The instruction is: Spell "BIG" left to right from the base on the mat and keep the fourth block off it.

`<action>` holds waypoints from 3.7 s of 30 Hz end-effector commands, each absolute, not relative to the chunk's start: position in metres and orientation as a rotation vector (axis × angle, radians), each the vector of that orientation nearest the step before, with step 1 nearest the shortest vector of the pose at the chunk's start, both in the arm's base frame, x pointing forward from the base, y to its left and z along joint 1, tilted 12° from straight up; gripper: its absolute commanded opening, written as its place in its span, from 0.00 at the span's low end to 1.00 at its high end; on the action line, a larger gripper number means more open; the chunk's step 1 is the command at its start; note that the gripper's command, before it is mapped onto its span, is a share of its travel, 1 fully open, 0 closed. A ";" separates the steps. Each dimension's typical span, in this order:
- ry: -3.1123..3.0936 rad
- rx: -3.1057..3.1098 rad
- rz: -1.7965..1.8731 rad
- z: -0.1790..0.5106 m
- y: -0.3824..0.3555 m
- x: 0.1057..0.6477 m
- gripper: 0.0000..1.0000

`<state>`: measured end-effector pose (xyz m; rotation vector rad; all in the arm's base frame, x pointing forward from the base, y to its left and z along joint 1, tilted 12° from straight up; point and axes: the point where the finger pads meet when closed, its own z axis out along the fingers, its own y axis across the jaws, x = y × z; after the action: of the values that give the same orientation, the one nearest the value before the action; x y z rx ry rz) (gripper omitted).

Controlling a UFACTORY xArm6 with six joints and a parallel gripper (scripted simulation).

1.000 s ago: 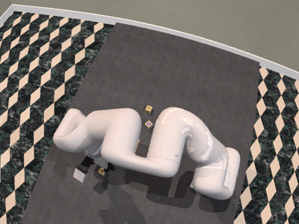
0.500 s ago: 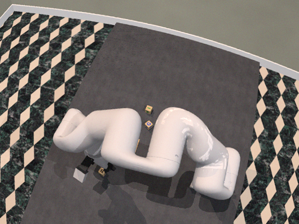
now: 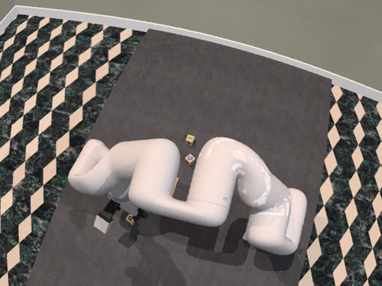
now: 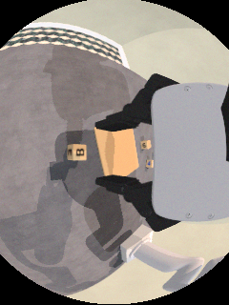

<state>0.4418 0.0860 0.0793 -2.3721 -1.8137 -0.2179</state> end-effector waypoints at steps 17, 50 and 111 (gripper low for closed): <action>-1.815 -2.373 -0.222 0.056 0.091 0.444 0.63; -1.815 -2.373 -0.222 0.034 0.096 0.445 0.63; -1.815 -2.373 -0.222 0.034 0.096 0.446 0.63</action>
<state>0.4449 0.0961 0.0322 -2.3721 -1.8138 -0.2177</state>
